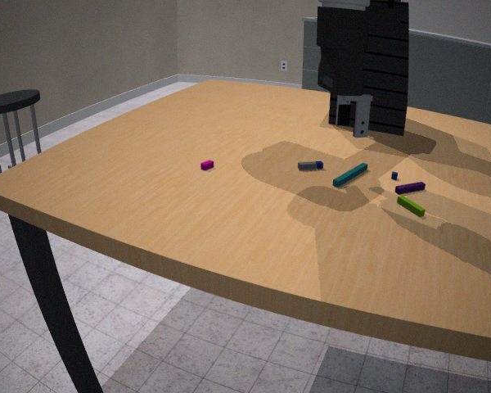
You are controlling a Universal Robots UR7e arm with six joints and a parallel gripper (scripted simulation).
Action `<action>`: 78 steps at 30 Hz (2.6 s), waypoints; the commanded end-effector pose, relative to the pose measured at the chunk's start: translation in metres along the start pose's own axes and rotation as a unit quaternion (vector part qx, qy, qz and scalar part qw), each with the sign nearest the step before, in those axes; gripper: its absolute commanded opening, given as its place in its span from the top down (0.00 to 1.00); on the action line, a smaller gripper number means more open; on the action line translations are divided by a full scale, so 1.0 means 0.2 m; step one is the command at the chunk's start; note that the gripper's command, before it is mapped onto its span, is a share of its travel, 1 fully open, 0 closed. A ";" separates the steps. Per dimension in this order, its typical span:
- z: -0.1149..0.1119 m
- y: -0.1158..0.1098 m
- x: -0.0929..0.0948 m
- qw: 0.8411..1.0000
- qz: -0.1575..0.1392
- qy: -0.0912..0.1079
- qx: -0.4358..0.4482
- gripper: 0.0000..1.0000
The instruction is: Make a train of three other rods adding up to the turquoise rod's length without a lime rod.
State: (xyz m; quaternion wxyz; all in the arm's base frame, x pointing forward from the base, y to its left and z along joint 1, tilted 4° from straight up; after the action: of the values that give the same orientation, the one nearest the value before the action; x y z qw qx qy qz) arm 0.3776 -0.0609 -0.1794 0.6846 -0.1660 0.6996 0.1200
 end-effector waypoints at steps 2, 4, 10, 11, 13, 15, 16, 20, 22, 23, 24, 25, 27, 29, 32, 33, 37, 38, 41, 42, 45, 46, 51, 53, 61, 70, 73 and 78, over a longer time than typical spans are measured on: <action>0.19 0.28 0.04 1.000 0.000 0.000 -0.019 0.00; 0.23 0.36 0.05 1.000 -0.001 0.000 -0.025 0.00; 0.27 0.45 0.06 1.000 -0.001 0.000 -0.031 0.00; 0.28 0.46 0.07 0.999 -0.001 0.000 -0.032 0.00; 0.28 0.47 0.07 0.999 -0.001 0.000 -0.033 0.00; 0.28 0.48 0.07 0.999 -0.001 0.000 -0.033 0.00; 0.28 0.48 0.07 0.999 -0.001 0.000 -0.033 0.46; 0.28 0.48 0.07 0.999 -0.001 0.000 -0.033 0.46; 0.28 0.48 0.06 0.999 -0.001 0.000 -0.033 0.46; 0.28 0.48 0.06 0.999 -0.001 0.000 -0.033 0.46; 0.28 0.48 0.06 0.999 -0.001 0.000 -0.033 0.46; 0.28 0.48 0.06 0.999 -0.001 0.000 -0.032 0.46; 0.28 0.48 0.06 0.999 -0.001 0.000 -0.032 0.46; 0.28 0.47 0.06 0.999 -0.001 0.000 -0.032 0.46; 0.28 0.47 0.06 0.999 -0.001 0.000 -0.032 0.46; 0.28 0.47 0.06 0.999 -0.001 0.000 -0.033 0.46; 0.28 0.47 0.06 0.999 -0.001 0.000 -0.033 0.46; 0.28 0.47 0.06 0.999 -0.001 0.000 -0.033 0.46; 0.28 0.47 0.06 0.999 -0.001 0.000 -0.033 0.46; 0.28 0.47 0.06 0.999 -0.001 0.000 -0.033 0.46; 0.28 0.47 0.06 0.999 -0.001 0.000 -0.033 0.46; 0.28 0.47 0.06 0.999 -0.001 0.000 -0.033 0.46; 0.28 0.47 0.06 0.999 -0.001 0.000 -0.033 0.46; 0.28 0.47 0.07 0.999 -0.001 0.000 -0.033 0.46; 0.28 0.47 0.08 0.999 -0.001 0.000 -0.032 0.46; 0.28 0.47 0.11 0.999 -0.001 0.000 -0.032 0.46; 0.28 0.47 0.13 0.999 -0.001 0.000 -0.032 0.46; 0.28 0.47 0.16 0.999 -0.001 0.000 -0.032 0.46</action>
State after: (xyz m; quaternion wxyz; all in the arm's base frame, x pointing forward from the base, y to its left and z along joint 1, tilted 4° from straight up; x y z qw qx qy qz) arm 0.3905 0.0469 -0.2115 0.6779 -0.1881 0.6962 0.1427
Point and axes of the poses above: the point where the finger pads meet when closed, its own x axis out along the fingers, its own z axis across the jaws, y = z × x, the point moved 2 cm from there along -x, back along the fingers, and after that the axes turned 4 degrees about x, right-handed, at the moved point
